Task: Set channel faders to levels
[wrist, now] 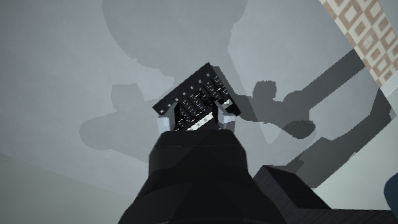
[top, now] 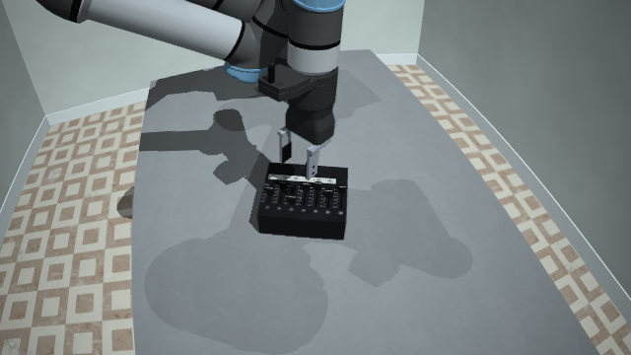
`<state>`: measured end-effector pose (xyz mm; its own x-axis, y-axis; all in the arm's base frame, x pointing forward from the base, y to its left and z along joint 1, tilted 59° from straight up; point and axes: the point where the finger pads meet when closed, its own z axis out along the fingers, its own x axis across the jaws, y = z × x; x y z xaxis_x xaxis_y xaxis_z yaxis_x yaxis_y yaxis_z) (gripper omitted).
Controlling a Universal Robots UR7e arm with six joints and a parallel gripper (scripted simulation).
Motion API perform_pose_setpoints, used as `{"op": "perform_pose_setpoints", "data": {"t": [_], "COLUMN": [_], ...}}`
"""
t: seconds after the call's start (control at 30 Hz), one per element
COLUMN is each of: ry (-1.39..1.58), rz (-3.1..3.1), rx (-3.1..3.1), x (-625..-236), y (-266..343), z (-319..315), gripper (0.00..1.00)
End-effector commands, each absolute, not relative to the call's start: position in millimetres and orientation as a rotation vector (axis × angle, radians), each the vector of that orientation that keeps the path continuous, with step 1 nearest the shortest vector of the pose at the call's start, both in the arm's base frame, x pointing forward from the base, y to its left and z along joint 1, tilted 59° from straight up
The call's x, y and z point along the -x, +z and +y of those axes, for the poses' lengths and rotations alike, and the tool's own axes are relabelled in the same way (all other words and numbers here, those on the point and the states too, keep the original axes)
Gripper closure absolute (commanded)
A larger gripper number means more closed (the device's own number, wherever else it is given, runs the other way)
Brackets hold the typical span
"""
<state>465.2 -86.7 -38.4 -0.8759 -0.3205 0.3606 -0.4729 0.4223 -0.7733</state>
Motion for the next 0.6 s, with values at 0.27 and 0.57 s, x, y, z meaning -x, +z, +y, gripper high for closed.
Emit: {"op": "perform_pose_setpoints", "data": {"t": [0.27,0.57], "ry": [1.315,1.265], "rz": [-2.193,-2.073], "rx": [-1.198,-1.317], "x": [-482,-486], "y": [-40,-41], "z": [-114,-124], "gripper": [0.0,0.0]}}
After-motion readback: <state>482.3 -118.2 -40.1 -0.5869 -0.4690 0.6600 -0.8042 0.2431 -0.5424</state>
